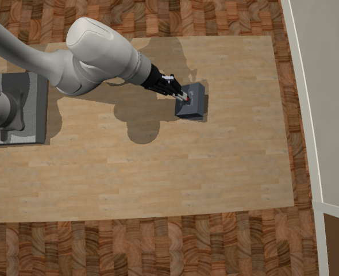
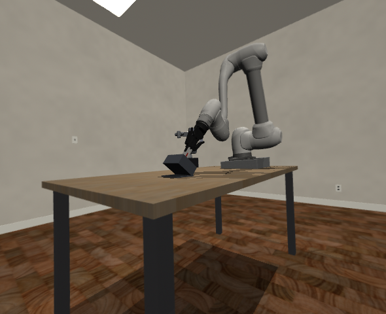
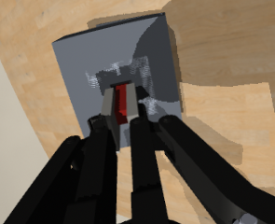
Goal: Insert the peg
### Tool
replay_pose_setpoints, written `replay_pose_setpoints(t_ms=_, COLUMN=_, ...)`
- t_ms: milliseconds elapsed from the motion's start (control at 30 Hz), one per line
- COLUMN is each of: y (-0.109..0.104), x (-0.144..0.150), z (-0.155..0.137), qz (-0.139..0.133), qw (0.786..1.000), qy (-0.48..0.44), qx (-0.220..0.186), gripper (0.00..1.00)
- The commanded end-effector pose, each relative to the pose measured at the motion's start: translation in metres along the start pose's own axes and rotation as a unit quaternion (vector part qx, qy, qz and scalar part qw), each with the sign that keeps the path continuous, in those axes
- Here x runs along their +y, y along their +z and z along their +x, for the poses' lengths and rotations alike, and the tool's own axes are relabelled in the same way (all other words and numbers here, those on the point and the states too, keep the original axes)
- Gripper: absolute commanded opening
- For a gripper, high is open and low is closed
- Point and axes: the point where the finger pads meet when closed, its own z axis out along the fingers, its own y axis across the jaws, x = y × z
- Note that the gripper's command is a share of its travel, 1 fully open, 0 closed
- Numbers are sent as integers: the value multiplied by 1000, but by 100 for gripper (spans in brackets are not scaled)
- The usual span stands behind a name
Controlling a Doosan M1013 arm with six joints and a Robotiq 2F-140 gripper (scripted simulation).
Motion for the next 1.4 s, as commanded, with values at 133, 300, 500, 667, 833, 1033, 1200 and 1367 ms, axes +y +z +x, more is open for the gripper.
replay_pose_setpoints(t_ms=133, y=1, x=0, z=0, qz=0, qw=1000, qy=0, qx=0, gripper=0)
replay_pose_setpoints(t_ms=300, y=1, x=0, z=0, qz=0, qw=1000, qy=0, qx=0, gripper=0)
replay_pose_setpoints(t_ms=500, y=1, x=0, z=0, qz=0, qw=1000, qy=0, qx=0, gripper=7)
replay_pose_setpoints(t_ms=667, y=1, x=0, z=0, qz=0, qw=1000, qy=0, qx=0, gripper=14)
replay_pose_setpoints(t_ms=833, y=1, x=0, z=0, qz=0, qw=1000, qy=0, qx=0, gripper=23)
replay_pose_setpoints(t_ms=1033, y=1, x=0, z=0, qz=0, qw=1000, qy=0, qx=0, gripper=34)
replay_pose_setpoints(t_ms=1200, y=1, x=0, z=0, qz=0, qw=1000, qy=0, qx=0, gripper=39)
replay_pose_setpoints(t_ms=1367, y=1, x=0, z=0, qz=0, qw=1000, qy=0, qx=0, gripper=48)
